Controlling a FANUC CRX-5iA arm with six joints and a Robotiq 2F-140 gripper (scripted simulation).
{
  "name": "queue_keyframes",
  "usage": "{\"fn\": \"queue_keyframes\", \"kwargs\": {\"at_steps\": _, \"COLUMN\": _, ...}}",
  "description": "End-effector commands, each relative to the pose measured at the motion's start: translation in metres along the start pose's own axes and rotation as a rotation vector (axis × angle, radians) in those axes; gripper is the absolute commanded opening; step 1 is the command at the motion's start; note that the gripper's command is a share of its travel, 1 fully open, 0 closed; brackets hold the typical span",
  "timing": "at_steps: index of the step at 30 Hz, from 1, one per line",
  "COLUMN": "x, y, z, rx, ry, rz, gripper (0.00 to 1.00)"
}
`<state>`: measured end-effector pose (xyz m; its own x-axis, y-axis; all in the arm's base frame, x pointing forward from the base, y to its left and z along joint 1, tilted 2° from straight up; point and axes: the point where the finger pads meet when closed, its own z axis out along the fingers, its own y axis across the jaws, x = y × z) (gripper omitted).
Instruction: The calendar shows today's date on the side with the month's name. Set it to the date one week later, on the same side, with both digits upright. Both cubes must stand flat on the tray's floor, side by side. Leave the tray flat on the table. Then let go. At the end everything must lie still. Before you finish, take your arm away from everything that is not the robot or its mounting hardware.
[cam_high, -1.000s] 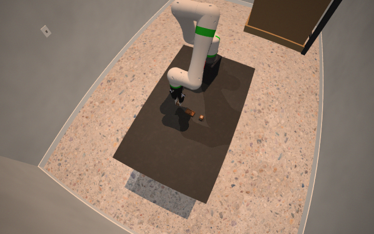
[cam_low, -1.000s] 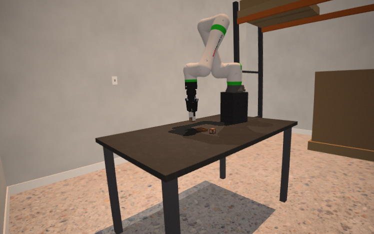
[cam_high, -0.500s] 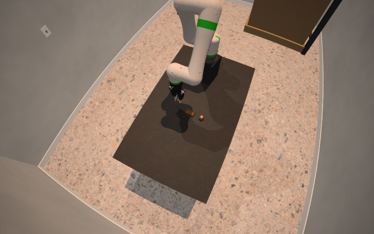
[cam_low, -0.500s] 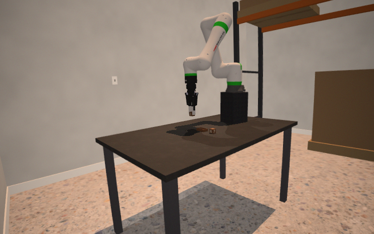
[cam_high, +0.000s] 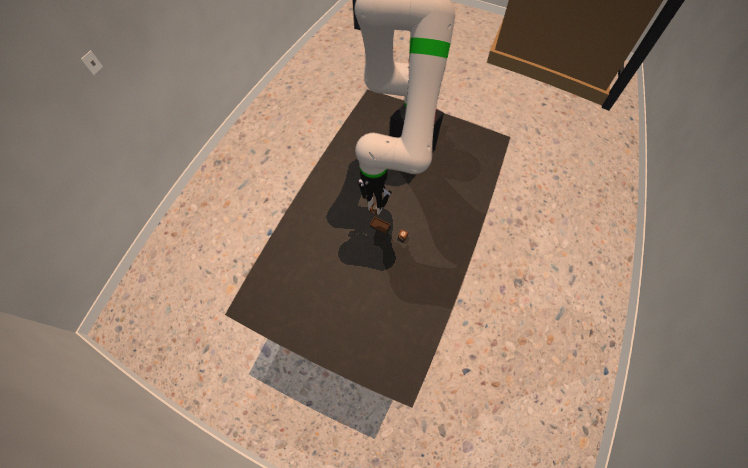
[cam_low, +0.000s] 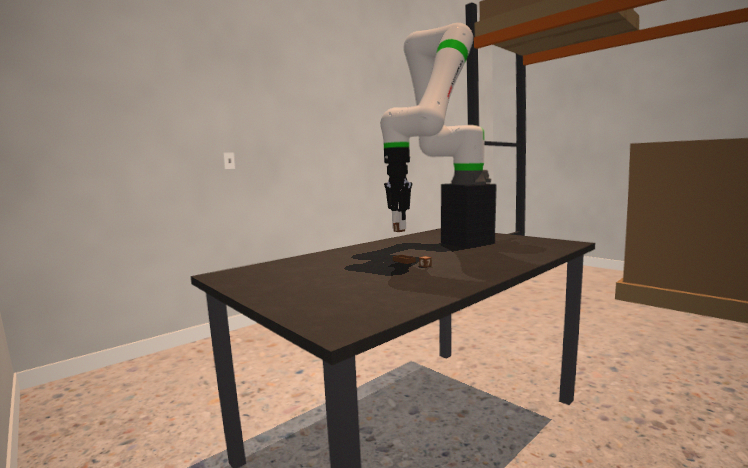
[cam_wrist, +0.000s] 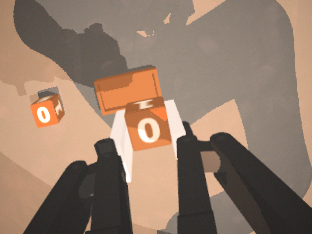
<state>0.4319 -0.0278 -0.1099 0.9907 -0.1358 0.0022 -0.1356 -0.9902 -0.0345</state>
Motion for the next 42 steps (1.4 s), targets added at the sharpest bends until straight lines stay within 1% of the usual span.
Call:
{"fn": "queue_keyframes", "kwargs": {"at_steps": 1, "x": 0.000, "y": -0.005, "z": -0.001, "rx": -0.005, "ry": 0.001, "rz": 0.002, "gripper": 0.17}}
{"fn": "queue_keyframes", "kwargs": {"at_steps": 12, "x": 0.000, "y": -0.005, "z": -0.001, "rx": -0.005, "ry": 0.001, "rz": 0.002, "gripper": 0.17}}
{"fn": "queue_keyframes", "kwargs": {"at_steps": 17, "x": 0.000, "y": -0.005, "z": 0.004, "rx": -0.005, "ry": 0.001, "rz": 0.002, "gripper": 0.17}}
{"fn": "queue_keyframes", "kwargs": {"at_steps": 27, "x": 0.001, "y": -0.005, "z": 0.032, "rx": -0.005, "ry": 0.001, "rz": 0.002, "gripper": 0.17}}
{"fn": "queue_keyframes", "kwargs": {"at_steps": 29, "x": 0.001, "y": -0.005, "z": 0.032, "rx": -0.005, "ry": 0.001, "rz": 0.002, "gripper": 0.17}}
{"fn": "queue_keyframes", "kwargs": {"at_steps": 36, "x": 0.001, "y": -0.005, "z": 0.053, "rx": -0.005, "ry": 0.001, "rz": 0.002, "gripper": 0.17}}
{"fn": "queue_keyframes", "kwargs": {"at_steps": 42, "x": 0.001, "y": -0.005, "z": 0.062, "rx": -0.005, "ry": 0.001, "rz": 0.002, "gripper": 0.17}}
